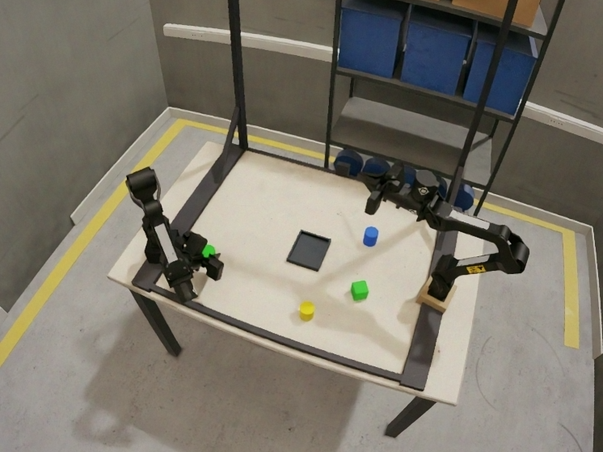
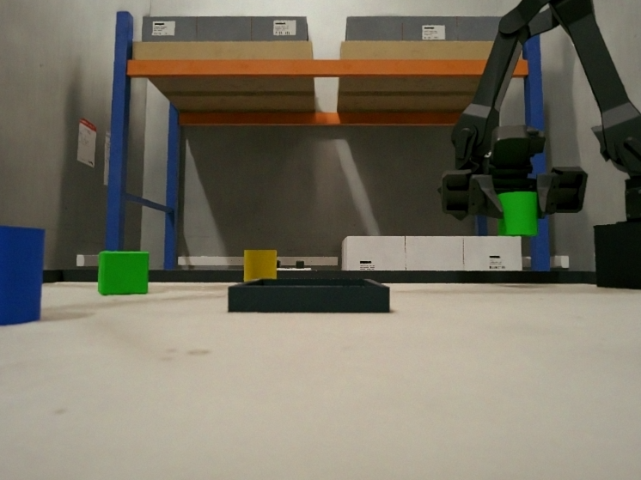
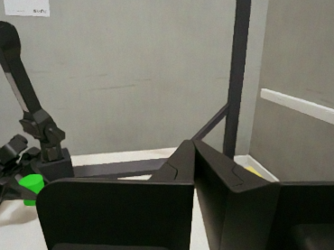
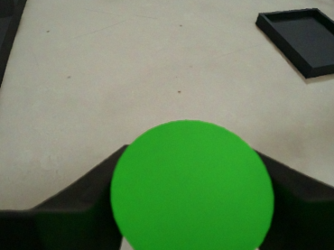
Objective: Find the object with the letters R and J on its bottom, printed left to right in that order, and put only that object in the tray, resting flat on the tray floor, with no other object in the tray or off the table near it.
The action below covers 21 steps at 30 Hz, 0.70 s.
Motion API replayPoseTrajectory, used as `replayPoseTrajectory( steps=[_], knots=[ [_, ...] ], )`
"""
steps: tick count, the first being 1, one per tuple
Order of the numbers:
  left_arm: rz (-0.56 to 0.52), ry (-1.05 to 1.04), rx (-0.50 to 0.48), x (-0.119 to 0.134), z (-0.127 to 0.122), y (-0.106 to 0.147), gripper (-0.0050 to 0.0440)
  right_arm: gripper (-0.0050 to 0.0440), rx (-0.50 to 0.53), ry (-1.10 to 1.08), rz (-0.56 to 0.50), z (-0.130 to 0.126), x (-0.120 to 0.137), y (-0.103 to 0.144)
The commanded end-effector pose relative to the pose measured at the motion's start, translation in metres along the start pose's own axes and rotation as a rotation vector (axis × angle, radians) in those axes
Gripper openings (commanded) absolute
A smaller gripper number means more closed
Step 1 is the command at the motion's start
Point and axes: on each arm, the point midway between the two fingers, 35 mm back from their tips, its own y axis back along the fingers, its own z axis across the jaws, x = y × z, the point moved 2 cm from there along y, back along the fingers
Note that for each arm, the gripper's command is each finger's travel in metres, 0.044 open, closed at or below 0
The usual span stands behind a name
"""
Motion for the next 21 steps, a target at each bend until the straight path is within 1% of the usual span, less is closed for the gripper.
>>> replayPoseTrajectory(
  steps=[1, 6, 14, 16, 21],
  knots=[
    [-0.002, 0.005, -0.003, 0.001, 0.002, 0.001, -0.0050, 0.0187, 0.000, 0.023, 0.001, -0.006, -0.001, 0.002],
    [-0.004, 0.005, -0.013, 0.001, 0.007, 0.004, -0.0050, 0.0187, -0.017, 0.071, 0.001, -0.017, -0.002, 0.000],
    [-0.001, 0.003, -0.042, 0.004, 0.019, 0.008, -0.0050, 0.0187, -0.055, 0.198, 0.001, -0.043, -0.006, -0.005],
    [-0.001, 0.003, -0.042, 0.004, 0.019, 0.008, -0.0050, 0.0187, -0.055, 0.198, 0.001, -0.043, -0.006, -0.005],
    [0.001, 0.002, -0.060, 0.005, 0.026, 0.011, -0.0050, 0.0187, -0.079, 0.278, -0.002, -0.059, -0.009, -0.010]
  ],
)
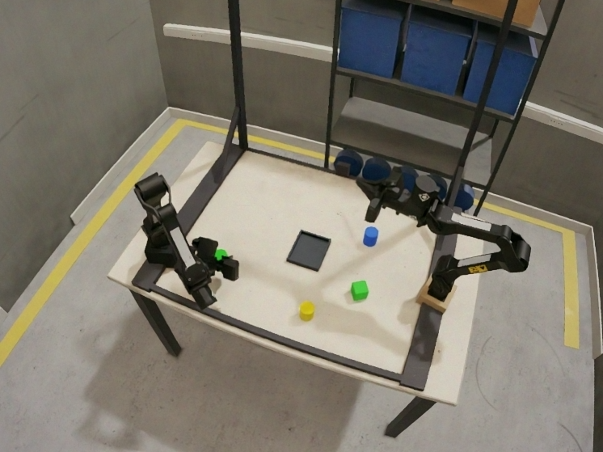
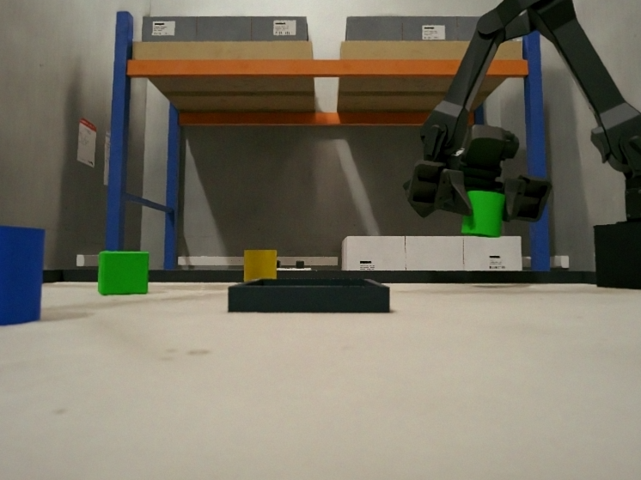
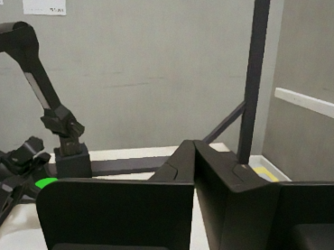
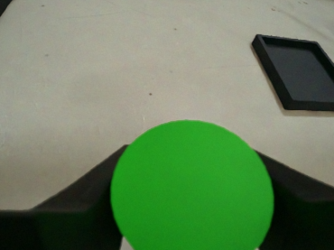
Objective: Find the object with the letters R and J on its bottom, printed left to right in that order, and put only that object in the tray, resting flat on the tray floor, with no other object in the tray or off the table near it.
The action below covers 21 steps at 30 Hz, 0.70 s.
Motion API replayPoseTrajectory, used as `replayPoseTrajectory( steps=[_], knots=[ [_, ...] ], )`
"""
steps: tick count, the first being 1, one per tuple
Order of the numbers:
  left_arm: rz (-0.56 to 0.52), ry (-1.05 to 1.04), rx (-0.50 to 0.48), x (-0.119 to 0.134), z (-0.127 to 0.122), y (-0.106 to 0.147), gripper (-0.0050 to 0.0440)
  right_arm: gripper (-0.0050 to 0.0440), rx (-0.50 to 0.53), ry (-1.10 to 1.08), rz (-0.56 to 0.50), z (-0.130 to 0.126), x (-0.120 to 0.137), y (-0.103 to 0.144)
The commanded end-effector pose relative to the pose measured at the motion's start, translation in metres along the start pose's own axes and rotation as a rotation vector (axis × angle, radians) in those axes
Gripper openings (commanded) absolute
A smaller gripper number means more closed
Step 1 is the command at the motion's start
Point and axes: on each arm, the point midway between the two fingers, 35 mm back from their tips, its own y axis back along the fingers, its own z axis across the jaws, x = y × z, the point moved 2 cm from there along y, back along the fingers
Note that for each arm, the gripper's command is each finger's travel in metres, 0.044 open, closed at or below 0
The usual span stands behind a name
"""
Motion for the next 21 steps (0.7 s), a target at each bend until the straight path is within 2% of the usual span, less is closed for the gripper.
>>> replayPoseTrajectory(
  steps=[1, 21],
  knots=[
    [-0.004, 0.004, -0.014, 0.000, 0.006, 0.004, -0.0050, 0.0187, -0.009, 0.085, 0.003, -0.019, -0.002, -0.001],
    [0.002, 0.002, -0.075, 0.006, 0.030, 0.015, -0.0050, 0.0187, -0.088, 0.360, -0.023, -0.075, -0.009, -0.027]
  ],
)
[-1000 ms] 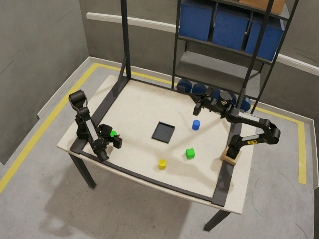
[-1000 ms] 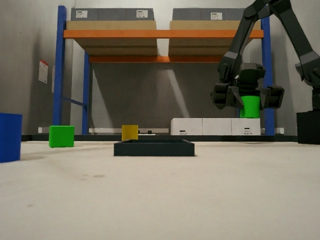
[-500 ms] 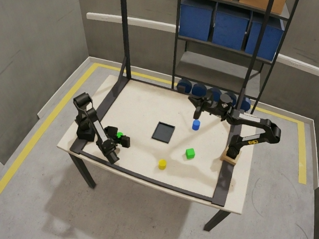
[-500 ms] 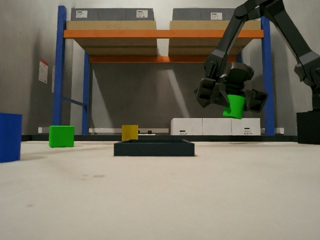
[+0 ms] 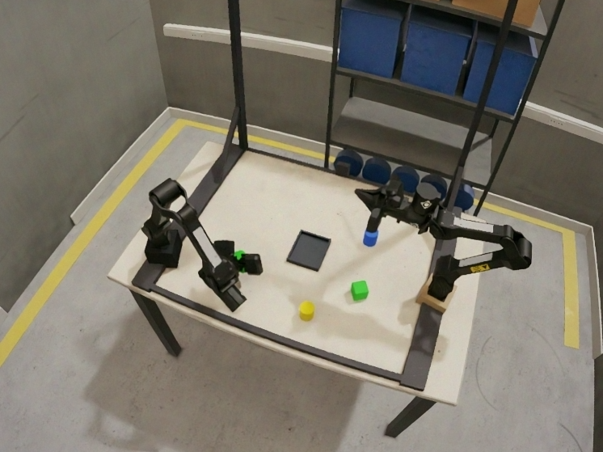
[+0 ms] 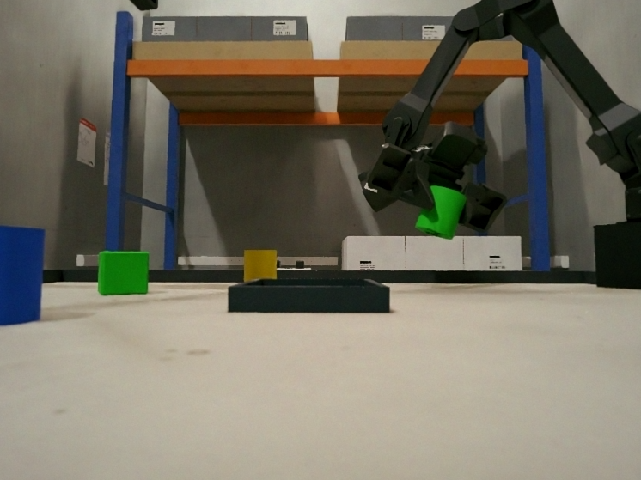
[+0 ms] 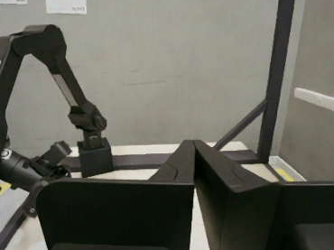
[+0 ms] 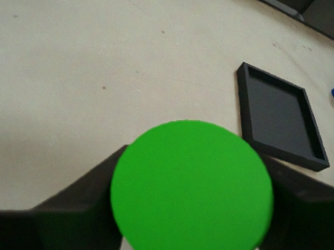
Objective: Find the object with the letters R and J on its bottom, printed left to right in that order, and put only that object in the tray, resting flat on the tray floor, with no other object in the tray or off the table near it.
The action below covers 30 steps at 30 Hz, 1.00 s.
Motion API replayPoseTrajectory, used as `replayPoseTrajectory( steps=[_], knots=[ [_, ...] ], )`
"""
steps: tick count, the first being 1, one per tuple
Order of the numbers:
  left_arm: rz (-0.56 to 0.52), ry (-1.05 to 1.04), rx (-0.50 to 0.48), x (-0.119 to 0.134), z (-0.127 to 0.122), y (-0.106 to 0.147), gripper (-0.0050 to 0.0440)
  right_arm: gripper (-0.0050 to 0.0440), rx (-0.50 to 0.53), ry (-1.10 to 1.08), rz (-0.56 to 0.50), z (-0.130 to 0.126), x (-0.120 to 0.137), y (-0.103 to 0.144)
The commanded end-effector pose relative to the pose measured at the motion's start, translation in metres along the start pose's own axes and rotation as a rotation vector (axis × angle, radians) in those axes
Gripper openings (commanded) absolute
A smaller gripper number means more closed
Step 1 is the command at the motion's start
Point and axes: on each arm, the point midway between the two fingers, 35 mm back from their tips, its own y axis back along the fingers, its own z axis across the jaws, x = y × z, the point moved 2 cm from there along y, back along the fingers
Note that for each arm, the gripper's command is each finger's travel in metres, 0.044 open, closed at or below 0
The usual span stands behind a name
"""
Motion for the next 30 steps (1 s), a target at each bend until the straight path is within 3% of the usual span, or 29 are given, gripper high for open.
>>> replayPoseTrajectory(
  steps=[1, 30],
  knots=[
    [-0.003, 0.005, -0.013, 0.001, 0.006, 0.004, -0.0050, 0.0187, -0.007, 0.088, -0.001, -0.020, 0.000, -0.003],
    [0.004, 0.002, -0.091, 0.009, 0.034, 0.018, -0.0050, 0.0187, -0.092, 0.439, -0.071, -0.087, -0.006, -0.055]
  ],
)
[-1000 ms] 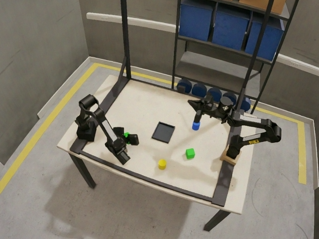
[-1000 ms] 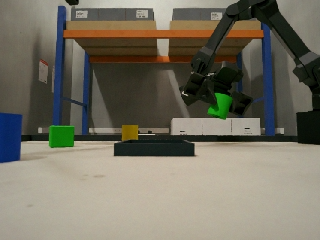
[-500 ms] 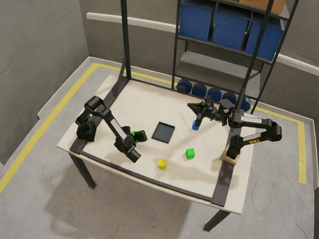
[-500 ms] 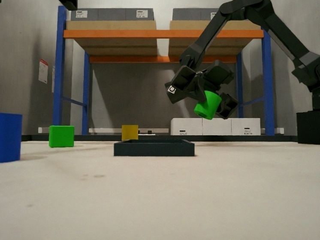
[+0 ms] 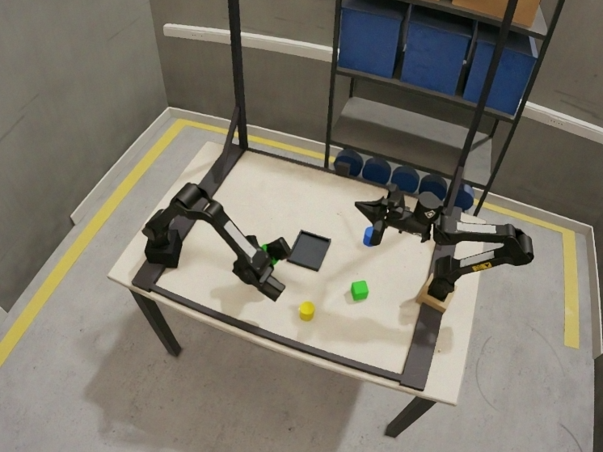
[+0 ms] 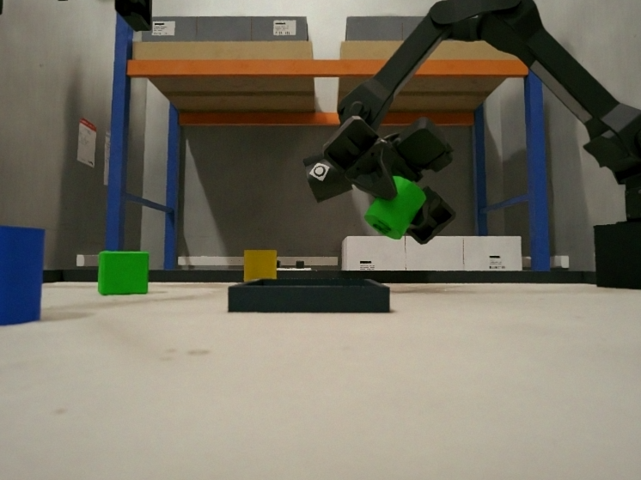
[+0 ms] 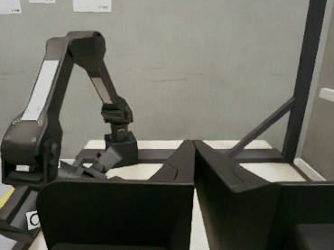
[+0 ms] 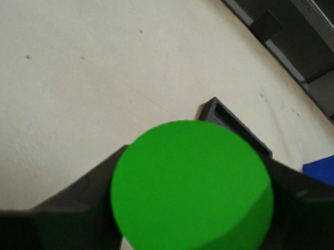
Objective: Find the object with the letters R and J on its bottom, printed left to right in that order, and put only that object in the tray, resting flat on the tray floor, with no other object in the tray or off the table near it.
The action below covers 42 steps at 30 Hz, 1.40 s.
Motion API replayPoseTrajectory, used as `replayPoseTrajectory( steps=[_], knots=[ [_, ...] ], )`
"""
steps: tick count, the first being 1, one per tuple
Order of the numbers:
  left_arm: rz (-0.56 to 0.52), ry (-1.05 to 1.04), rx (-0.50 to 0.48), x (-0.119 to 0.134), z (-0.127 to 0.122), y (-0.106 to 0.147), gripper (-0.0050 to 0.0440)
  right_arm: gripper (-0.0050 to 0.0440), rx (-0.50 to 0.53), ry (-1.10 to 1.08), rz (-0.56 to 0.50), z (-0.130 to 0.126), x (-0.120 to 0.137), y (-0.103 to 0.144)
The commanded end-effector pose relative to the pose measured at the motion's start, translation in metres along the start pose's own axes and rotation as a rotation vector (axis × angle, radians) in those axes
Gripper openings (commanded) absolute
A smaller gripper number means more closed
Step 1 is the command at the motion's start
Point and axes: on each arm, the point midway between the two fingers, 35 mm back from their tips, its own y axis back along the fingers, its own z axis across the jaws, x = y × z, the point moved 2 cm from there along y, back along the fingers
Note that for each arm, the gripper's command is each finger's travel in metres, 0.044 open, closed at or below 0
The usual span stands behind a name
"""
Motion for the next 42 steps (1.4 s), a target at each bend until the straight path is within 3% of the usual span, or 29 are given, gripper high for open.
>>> replayPoseTrajectory(
  steps=[1, 42],
  knots=[
    [-0.002, 0.005, -0.012, 0.001, 0.004, 0.004, -0.0050, 0.0187, -0.002, 0.086, -0.002, -0.020, 0.001, -0.004],
    [0.007, 0.004, -0.115, 0.013, 0.038, 0.023, -0.0050, 0.0187, -0.070, 0.550, -0.148, -0.097, -0.006, -0.102]
  ],
)
